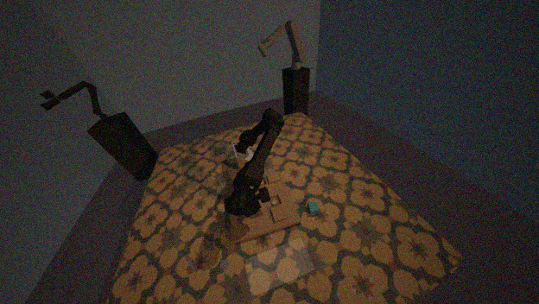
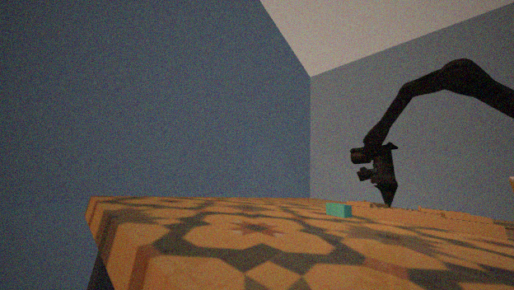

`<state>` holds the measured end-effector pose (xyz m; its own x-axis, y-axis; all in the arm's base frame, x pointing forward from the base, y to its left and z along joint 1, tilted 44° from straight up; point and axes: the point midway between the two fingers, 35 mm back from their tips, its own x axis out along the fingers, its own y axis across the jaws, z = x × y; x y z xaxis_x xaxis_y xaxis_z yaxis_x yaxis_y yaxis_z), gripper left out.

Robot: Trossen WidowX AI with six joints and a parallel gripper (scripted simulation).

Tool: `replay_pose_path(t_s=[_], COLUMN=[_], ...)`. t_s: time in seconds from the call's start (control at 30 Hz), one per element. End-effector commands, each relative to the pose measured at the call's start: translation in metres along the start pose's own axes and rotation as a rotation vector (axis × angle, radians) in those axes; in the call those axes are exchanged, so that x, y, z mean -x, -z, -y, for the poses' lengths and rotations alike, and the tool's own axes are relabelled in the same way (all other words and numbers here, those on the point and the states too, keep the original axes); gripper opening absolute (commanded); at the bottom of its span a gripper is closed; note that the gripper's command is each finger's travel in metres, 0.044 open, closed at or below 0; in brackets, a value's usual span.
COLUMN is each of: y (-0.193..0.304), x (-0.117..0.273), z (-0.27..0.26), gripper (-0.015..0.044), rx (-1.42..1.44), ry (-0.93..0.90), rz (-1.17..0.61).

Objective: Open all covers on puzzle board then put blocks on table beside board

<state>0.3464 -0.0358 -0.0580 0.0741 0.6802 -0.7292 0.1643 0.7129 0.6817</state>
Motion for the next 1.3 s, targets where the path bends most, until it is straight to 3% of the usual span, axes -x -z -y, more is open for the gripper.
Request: replay_pose_path(t_s=[0.0,1.27], y=[-0.004,-0.035], x=[0.000,0.001], z=[-0.006,-0.035], gripper=[0.0000,0.0000], rx=[0.003,0.005], ry=[-0.003,-0.005], rz=[0.003,0.004])
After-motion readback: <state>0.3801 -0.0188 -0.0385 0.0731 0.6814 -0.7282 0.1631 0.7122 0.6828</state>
